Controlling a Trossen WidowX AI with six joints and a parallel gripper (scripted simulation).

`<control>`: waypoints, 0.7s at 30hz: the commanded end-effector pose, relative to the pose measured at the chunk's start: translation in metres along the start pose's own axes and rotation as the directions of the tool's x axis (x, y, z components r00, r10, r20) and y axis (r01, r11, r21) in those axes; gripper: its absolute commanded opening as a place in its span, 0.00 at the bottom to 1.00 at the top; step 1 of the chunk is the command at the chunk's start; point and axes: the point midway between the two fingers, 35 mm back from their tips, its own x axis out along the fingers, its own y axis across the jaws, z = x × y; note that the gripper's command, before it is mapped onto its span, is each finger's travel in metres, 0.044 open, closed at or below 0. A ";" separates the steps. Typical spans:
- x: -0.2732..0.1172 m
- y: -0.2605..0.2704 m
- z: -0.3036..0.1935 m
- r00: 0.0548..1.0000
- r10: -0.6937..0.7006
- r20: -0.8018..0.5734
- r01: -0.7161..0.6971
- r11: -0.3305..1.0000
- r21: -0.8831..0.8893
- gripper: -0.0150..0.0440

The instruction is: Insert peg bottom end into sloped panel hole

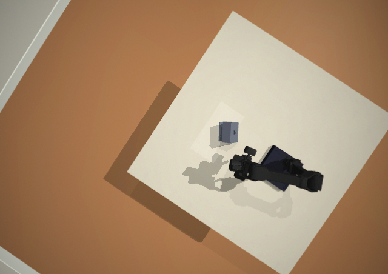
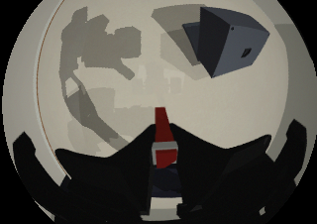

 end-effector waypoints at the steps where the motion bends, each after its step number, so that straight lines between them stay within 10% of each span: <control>1: -0.003 -0.002 0.001 1.000 0.016 0.006 -0.016 1.000 -0.007 0.25; 21: -0.002 -0.023 0.005 0.993 0.098 0.059 -0.096 0.995 -0.023 0.25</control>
